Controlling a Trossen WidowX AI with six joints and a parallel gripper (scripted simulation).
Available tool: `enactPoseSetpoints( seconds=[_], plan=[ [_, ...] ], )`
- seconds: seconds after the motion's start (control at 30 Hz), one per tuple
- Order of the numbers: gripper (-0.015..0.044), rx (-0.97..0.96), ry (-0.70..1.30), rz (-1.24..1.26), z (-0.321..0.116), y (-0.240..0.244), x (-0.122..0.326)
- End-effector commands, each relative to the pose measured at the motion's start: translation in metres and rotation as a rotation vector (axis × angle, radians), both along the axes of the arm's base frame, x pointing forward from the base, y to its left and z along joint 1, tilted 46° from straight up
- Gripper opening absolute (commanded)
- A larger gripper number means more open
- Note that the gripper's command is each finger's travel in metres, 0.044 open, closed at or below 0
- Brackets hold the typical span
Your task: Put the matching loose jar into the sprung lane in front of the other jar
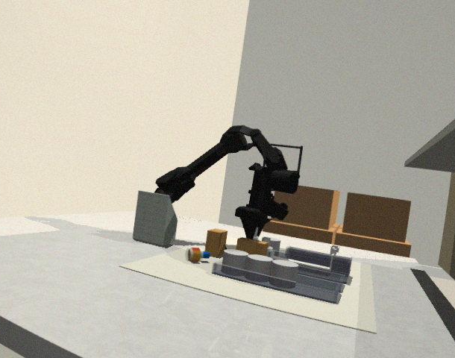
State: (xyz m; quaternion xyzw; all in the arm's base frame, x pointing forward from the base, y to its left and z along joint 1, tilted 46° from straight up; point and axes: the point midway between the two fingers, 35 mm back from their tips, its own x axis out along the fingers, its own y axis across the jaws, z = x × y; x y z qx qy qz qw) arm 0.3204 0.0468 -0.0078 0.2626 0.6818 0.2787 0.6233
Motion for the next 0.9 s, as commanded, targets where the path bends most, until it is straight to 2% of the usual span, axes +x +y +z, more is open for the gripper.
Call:
enactPoseSetpoints(
  seconds=[0.0,0.87],
  plan=[
    [0.0,0.003,-0.036,-0.008,0.0054,-0.0016,0.0122],
    [0.0,0.004,-0.036,-0.008,0.0056,-0.001,0.0162]
  ],
)
